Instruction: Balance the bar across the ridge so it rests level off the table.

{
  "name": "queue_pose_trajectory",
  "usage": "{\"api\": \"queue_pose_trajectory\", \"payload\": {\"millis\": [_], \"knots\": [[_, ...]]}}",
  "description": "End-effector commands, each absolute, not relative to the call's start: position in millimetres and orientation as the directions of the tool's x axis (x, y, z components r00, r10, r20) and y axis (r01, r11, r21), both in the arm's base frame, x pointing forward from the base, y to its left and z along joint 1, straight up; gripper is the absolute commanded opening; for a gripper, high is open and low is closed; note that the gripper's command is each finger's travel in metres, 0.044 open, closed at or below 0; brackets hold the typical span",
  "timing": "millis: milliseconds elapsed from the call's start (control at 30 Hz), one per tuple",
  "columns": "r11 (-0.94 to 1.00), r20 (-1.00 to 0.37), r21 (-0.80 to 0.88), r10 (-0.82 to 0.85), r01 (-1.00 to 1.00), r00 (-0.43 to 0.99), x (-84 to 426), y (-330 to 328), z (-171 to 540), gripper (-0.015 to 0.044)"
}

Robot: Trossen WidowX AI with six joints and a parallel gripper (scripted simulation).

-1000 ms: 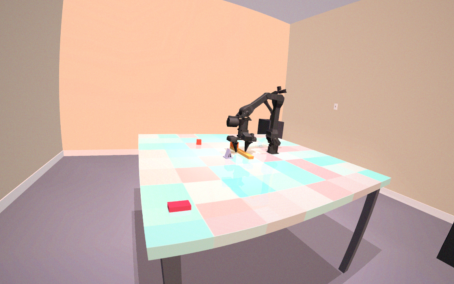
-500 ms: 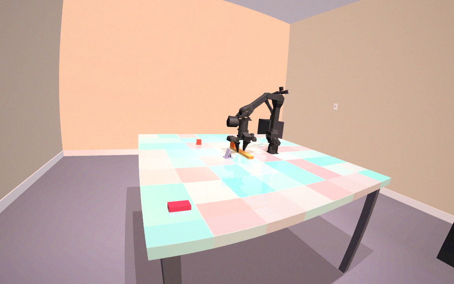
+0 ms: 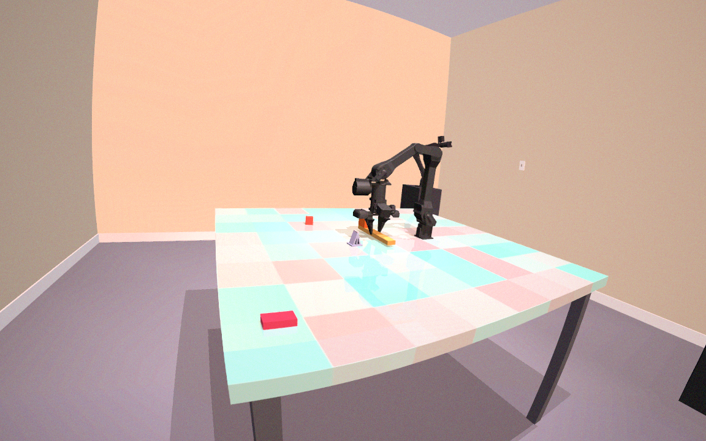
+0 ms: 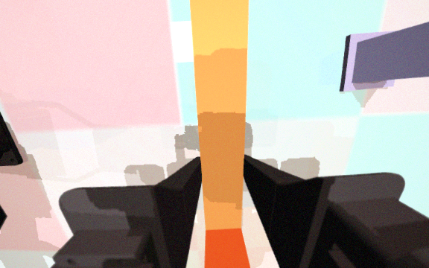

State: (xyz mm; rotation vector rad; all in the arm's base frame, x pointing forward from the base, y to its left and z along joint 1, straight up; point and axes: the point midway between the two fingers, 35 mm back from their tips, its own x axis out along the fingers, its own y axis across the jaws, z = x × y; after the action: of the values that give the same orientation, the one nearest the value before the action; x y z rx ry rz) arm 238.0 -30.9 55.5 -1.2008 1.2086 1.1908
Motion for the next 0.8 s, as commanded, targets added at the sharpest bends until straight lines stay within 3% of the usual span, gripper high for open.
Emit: {"api": "queue_pose_trajectory", "payload": {"millis": [0, 767], "knots": [[0.016, -1.0, -0.027, -0.001, -1.0, 0.027, 242.7, -31.6, 68.0, 0.0], [0.013, -1.0, -0.027, -0.003, -1.0, 0.027, 241.5, -31.7, 126.8, 0.0]]}}
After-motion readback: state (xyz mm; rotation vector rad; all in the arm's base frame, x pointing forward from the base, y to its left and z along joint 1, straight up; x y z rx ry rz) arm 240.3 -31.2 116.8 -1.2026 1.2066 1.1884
